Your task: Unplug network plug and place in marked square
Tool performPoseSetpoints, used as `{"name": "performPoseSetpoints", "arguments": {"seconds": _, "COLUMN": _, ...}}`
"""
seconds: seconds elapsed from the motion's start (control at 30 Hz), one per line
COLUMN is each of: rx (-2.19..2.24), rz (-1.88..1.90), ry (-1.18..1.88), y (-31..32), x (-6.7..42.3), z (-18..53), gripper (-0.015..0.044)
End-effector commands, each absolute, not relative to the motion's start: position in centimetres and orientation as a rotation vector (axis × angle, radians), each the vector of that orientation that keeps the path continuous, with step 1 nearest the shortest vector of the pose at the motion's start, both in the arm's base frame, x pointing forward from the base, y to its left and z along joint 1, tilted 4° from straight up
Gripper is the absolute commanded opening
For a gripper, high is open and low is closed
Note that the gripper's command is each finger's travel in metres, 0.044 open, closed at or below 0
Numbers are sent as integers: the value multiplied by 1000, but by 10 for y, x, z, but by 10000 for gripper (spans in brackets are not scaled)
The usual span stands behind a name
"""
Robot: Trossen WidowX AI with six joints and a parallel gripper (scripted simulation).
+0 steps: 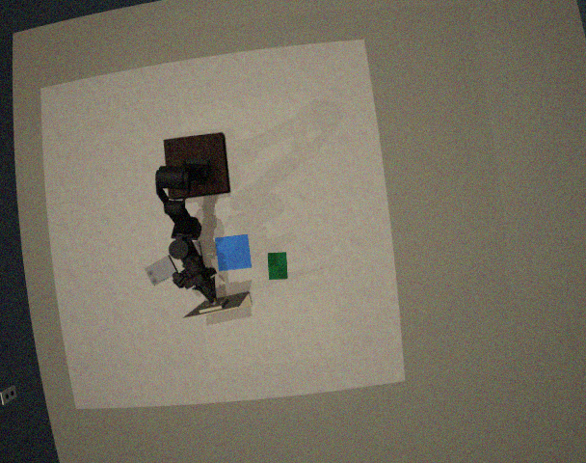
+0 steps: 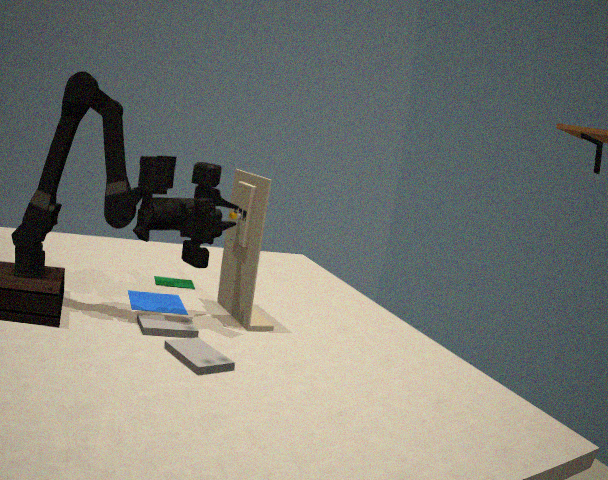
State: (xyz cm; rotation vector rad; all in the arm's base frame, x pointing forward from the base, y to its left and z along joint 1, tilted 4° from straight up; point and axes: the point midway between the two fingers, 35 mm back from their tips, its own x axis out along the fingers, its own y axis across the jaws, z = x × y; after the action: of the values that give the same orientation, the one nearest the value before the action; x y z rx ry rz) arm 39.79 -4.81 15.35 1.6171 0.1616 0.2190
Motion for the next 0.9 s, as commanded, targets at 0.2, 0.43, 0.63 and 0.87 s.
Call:
{"name": "performPoseSetpoints", "arguments": {"seconds": 0.2, "rx": 1619, "rz": 216, "ry": 158, "y": -49, "x": 399, "z": 154, "gripper": 70}}
{"name": "performPoseSetpoints", "arguments": {"seconds": 0.43, "rx": 1619, "rz": 216, "ry": 158, "y": -49, "x": 399, "z": 154, "gripper": 23}}
{"name": "performPoseSetpoints", "arguments": {"seconds": 0.63, "rx": 1619, "rz": 216, "ry": 158, "y": -49, "x": 399, "z": 154, "gripper": 0}}
{"name": "performPoseSetpoints", "arguments": {"seconds": 0.87, "rx": 1619, "rz": 216, "ry": 158, "y": -48, "x": 396, "z": 154, "gripper": 0}}
